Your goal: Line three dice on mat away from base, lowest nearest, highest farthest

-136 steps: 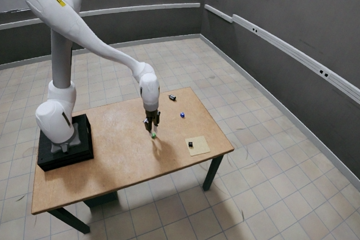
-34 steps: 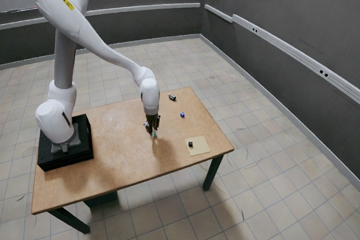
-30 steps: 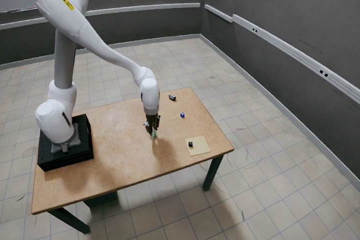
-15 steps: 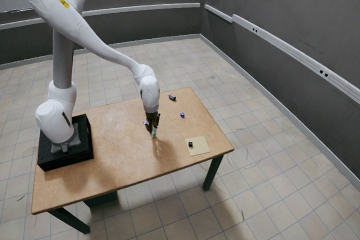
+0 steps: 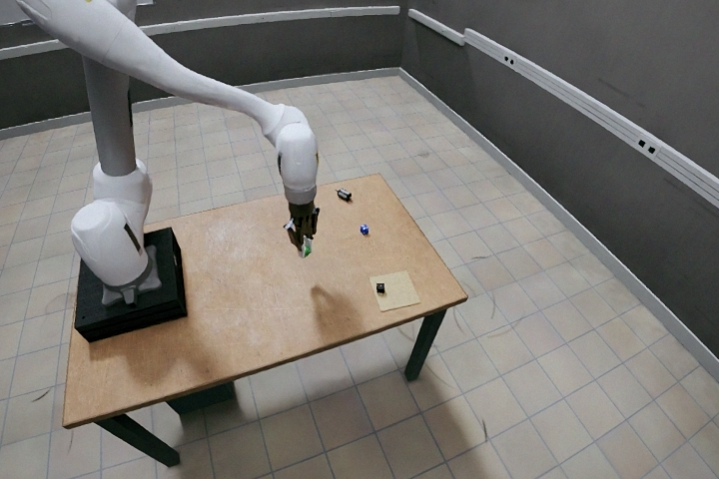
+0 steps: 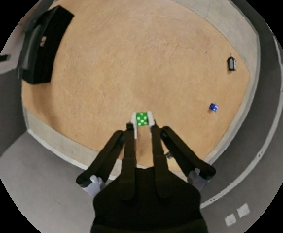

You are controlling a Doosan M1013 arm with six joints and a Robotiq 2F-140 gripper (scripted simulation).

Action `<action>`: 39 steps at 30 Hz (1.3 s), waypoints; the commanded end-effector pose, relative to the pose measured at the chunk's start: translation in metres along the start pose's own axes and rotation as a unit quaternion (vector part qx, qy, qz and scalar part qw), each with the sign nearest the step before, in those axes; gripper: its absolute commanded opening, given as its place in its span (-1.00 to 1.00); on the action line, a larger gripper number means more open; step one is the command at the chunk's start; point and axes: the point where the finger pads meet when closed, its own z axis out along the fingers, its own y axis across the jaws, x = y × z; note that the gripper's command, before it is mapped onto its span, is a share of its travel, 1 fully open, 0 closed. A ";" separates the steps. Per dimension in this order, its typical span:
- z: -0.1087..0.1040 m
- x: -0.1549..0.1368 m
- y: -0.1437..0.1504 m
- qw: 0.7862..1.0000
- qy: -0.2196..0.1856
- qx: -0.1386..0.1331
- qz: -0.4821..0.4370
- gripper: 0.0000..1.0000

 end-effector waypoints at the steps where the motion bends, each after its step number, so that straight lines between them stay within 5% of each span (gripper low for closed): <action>1: -0.002 0.000 0.000 1.000 0.000 0.000 0.000 -0.57; 9: -0.003 -0.004 0.003 1.000 0.000 0.000 -0.005 -0.57; 13: -0.009 -0.064 0.045 0.996 0.000 0.000 -0.092 -0.57; 16: -0.009 -0.064 0.045 0.996 0.000 0.000 -0.092 -0.57; 19: -0.011 -0.120 0.078 0.985 0.000 0.000 -0.170 -0.57; 21: -0.011 -0.120 0.078 0.985 0.000 0.000 -0.170 -0.57; 22: -0.012 -0.150 0.094 0.977 0.000 0.000 -0.212 -0.57; 27: -0.012 -0.180 0.108 0.968 0.000 0.000 -0.252 -0.57; 30: -0.009 -0.230 0.129 0.948 0.000 0.000 -0.319 -0.57; 39: -0.006 -0.272 0.144 0.927 0.000 0.000 -0.375 -0.57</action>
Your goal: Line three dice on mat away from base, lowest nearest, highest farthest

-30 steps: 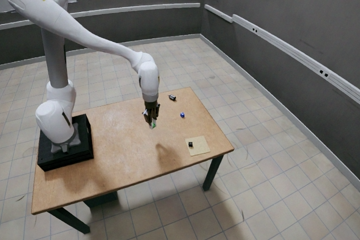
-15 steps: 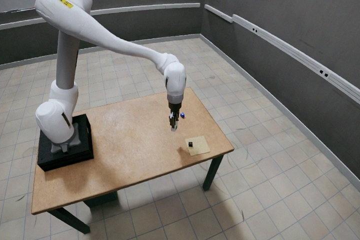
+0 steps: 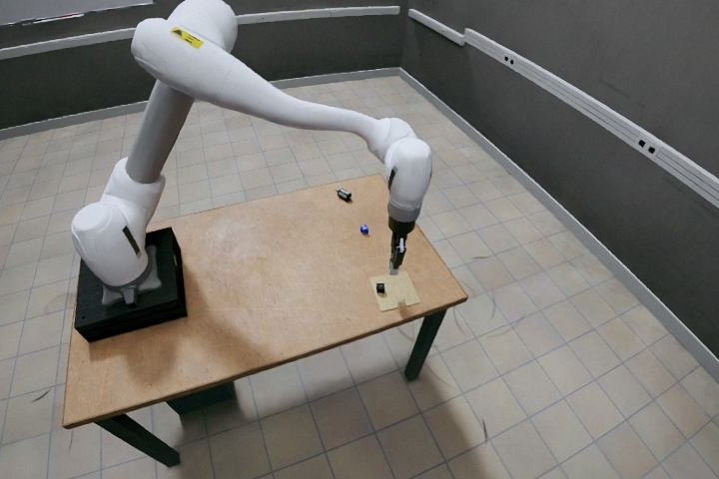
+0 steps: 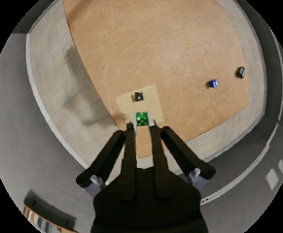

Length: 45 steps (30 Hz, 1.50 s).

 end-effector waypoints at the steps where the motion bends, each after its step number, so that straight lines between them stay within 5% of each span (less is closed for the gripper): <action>1: 0.000 -0.014 -0.004 1.000 0.004 -0.004 -0.019 -0.57; 17: 0.006 -0.014 -0.004 1.000 0.005 -0.004 -0.019 -0.57; 38: 0.083 -0.015 -0.003 1.000 0.005 -0.004 -0.019 -0.57; 45: 0.093 -0.015 -0.003 1.000 0.005 -0.004 -0.019 -0.57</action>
